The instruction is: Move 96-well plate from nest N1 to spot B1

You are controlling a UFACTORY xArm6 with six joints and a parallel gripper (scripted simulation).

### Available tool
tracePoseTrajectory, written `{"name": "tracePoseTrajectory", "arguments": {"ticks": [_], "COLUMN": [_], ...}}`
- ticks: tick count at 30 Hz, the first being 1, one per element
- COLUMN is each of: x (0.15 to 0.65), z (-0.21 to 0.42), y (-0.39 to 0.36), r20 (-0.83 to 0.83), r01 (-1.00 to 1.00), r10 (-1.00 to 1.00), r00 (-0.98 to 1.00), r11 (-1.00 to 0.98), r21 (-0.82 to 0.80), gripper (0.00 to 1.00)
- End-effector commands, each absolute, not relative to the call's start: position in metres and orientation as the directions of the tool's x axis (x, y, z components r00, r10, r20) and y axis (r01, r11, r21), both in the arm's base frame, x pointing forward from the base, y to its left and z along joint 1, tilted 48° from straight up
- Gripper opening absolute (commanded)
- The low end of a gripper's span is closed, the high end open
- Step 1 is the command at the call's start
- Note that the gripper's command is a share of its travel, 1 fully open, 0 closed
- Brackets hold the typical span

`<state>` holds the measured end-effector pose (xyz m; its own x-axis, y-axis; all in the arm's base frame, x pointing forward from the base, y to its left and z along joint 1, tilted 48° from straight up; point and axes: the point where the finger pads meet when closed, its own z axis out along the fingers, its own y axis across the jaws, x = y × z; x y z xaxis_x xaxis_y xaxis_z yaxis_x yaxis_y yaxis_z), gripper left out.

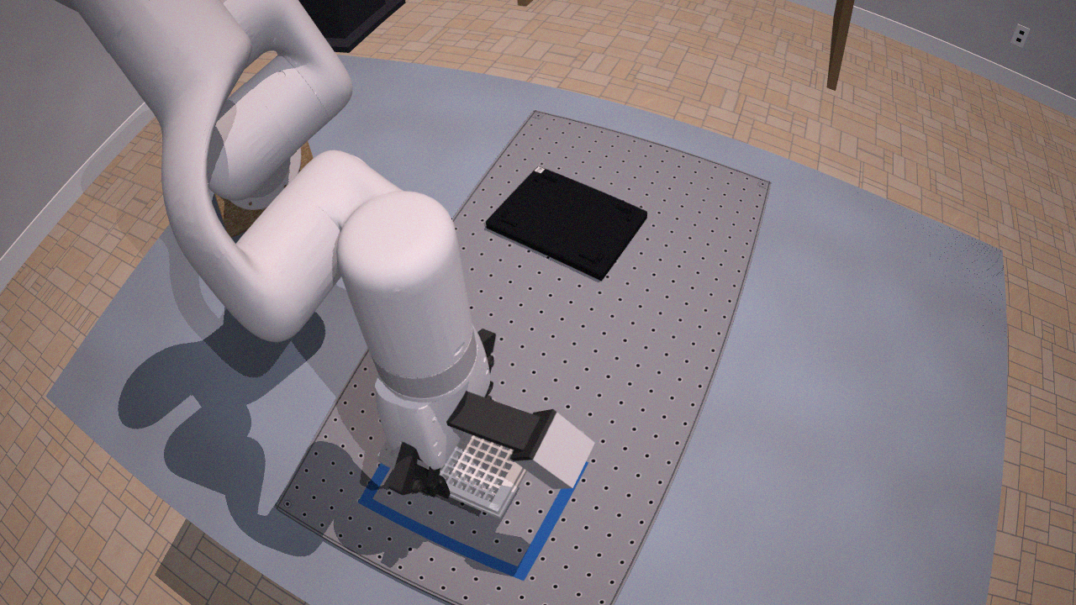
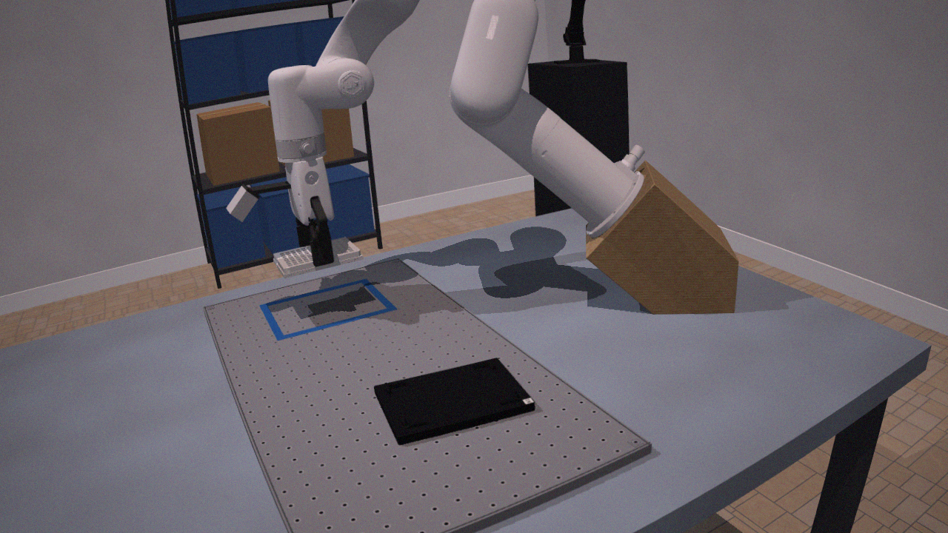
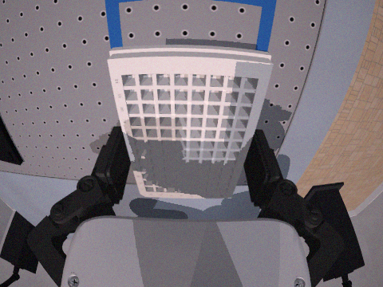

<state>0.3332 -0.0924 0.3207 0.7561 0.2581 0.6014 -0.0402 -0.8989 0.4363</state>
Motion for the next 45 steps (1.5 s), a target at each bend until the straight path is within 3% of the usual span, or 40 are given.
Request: {"name": "tracePoseTrajectory", "arguments": {"ticks": [1, 45], "x": [0.333, 0.371], "z": [0.322, 0.284], "y": [-0.092, -0.112], "r20": [0.604, 0.603], "r01": [-0.041, -0.041], "r10": [0.259, 0.259], "r00": [0.754, 0.754], "r11": [-0.899, -0.899], "r21": [0.437, 0.437], "gripper": [0.0, 0.0]}}
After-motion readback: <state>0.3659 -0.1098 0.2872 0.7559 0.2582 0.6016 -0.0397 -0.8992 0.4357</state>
